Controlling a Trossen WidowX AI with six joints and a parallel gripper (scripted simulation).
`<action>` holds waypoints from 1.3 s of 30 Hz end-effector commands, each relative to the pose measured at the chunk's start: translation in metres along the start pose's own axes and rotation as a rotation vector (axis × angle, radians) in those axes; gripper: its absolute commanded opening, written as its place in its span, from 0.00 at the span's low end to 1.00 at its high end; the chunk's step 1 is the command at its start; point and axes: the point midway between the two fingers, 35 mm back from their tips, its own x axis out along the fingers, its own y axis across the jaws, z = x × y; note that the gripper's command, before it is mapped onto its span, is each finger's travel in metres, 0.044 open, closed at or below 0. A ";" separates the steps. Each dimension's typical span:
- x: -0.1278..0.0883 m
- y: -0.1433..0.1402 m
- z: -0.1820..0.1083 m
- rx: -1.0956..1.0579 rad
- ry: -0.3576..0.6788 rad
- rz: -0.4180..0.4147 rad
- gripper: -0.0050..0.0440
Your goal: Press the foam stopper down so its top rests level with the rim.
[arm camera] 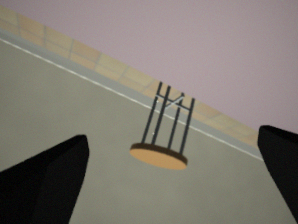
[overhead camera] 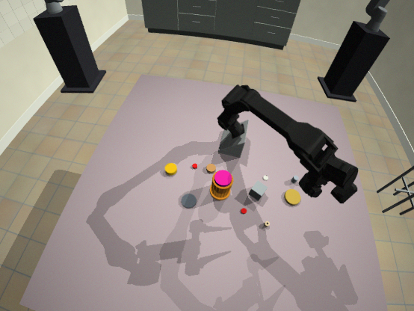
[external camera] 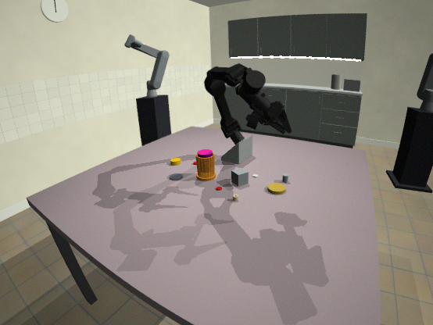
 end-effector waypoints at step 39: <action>-0.171 -0.198 0.208 -0.726 -0.560 -0.599 0.10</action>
